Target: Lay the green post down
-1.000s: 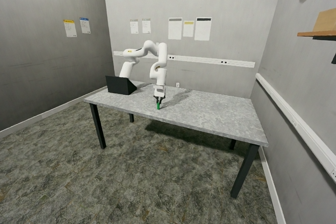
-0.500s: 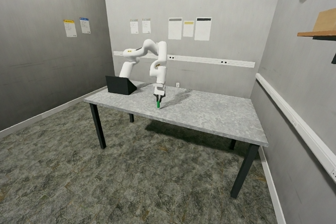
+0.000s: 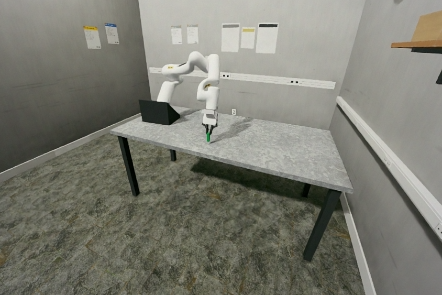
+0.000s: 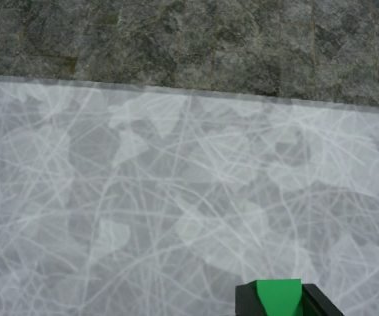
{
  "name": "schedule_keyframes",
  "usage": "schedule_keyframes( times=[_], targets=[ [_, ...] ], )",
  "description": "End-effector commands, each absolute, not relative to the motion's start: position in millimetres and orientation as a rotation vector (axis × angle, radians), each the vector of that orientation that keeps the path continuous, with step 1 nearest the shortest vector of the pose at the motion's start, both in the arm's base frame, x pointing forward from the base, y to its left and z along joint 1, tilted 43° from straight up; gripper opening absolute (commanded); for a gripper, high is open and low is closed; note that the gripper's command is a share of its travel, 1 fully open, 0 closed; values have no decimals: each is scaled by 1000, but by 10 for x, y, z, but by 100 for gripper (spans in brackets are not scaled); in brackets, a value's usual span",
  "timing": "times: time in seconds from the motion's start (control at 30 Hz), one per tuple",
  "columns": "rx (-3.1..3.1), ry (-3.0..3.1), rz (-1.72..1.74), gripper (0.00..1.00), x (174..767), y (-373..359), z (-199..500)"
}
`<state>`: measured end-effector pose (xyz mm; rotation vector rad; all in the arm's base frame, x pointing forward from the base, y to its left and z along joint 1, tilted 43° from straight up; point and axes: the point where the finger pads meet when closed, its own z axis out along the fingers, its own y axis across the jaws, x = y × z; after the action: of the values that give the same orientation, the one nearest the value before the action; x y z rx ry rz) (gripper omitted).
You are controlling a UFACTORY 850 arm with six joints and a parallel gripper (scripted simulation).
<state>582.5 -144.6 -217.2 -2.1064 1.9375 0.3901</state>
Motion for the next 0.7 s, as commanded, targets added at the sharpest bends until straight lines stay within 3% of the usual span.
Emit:
schedule_keyframes(
  times=[0.0,0.67],
  targets=[
    [-2106,1938,387,15,5836,-1457,-2164],
    [-2102,1942,390,15,5838,-1455,-2164]
  ],
)
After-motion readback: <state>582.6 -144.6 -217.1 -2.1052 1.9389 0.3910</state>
